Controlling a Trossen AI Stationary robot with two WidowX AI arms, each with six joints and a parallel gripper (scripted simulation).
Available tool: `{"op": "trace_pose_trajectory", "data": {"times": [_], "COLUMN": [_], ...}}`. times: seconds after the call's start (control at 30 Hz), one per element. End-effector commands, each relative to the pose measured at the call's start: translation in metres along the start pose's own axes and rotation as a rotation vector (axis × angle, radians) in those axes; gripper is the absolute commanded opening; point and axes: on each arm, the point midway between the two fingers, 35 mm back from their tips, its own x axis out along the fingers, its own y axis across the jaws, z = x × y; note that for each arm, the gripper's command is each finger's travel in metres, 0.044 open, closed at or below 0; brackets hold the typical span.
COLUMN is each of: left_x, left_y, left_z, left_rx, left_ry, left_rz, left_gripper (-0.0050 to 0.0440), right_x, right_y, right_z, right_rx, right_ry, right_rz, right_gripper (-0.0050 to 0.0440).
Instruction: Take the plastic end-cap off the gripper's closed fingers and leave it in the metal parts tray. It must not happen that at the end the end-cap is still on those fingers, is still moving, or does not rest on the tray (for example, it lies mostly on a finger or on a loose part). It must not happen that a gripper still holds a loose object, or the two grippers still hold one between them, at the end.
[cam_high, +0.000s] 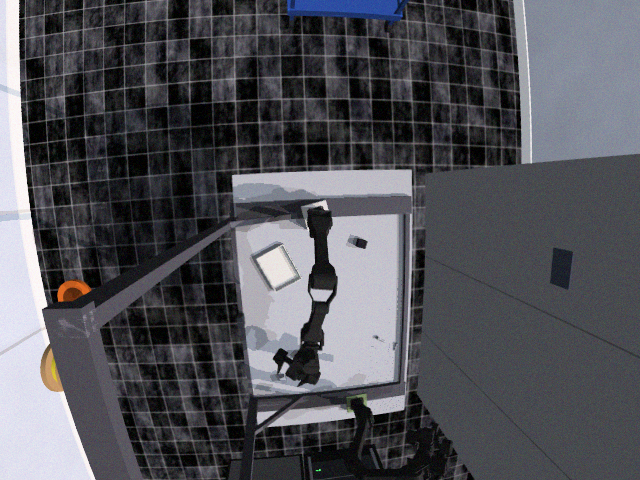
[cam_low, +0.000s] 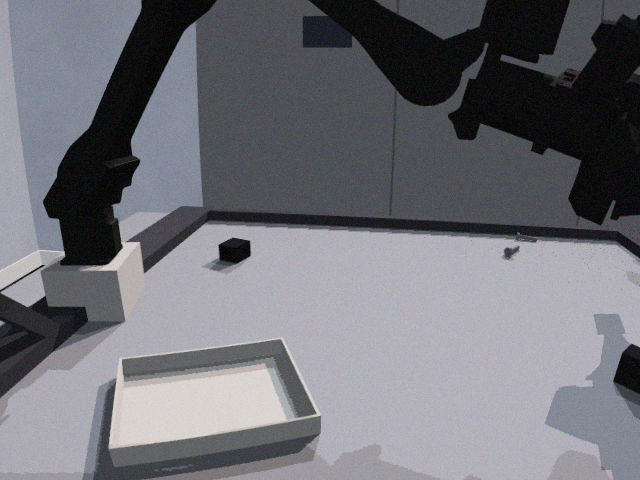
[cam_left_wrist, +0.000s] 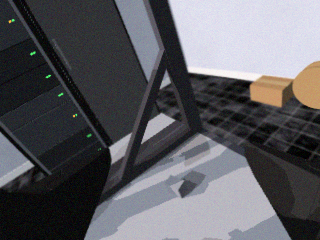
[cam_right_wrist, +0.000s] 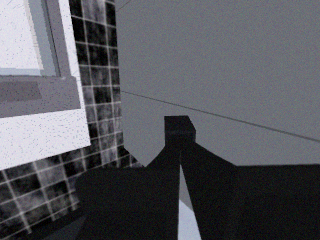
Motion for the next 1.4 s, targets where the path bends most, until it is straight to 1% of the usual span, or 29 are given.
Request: {"op": "trace_pose_trajectory", "data": {"times": [0.0,0.03,0.1,0.33,0.6,0.67,0.93,1.17,1.23,1.37], "left_x": [-0.035,-0.040,-0.040,-0.083,-0.135,-0.135,-0.191,-0.240,-0.240,-0.268], "left_y": [0.023,0.026,0.026,0.049,0.066,0.066,0.079,0.082,0.082,0.083], "left_z": [0.039,0.042,0.042,0.059,0.076,0.076,0.084,0.088,0.088,0.084], "left_rx": [-0.012,-0.018,-0.018,-0.058,-0.104,-0.104,-0.154,-0.198,-0.198,-0.227], "left_ry": [-0.041,-0.042,-0.042,-0.045,-0.057,-0.057,-0.069,-0.087,-0.087,-0.093], "left_rz": [0.070,0.082,0.082,0.170,0.270,0.270,0.378,0.473,0.473,0.532], "left_gripper": [0.0440,0.0440,0.0440,0.0440,0.0440,0.0440,0.0440,0.0440,0.0440,0.0440], "right_x": [-0.003,-0.003,-0.003,-0.003,-0.003,-0.003,-0.003,-0.003,-0.003,-0.003], "right_y": [-0.002,-0.002,-0.002,-0.002,-0.002,-0.002,-0.002,-0.002,-0.002,-0.002], "right_z": [0.000,0.000,0.000,0.000,0.000,0.000,0.000,0.000,0.000,0.000], "right_rx": [0.001,0.001,0.001,0.001,0.001,0.001,0.001,0.001,0.001,0.001], "right_ry": [-0.001,-0.001,-0.001,-0.001,-0.001,-0.001,-0.001,-0.001,-0.001,-0.001], "right_rz": [-0.012,-0.012,-0.012,-0.012,-0.012,-0.012,-0.012,-0.012,-0.012,-0.012], "right_gripper": [0.0000,0.0000,0.0000,0.0000,0.0000,0.0000,0.0000,0.0000,0.0000,0.0000]}}
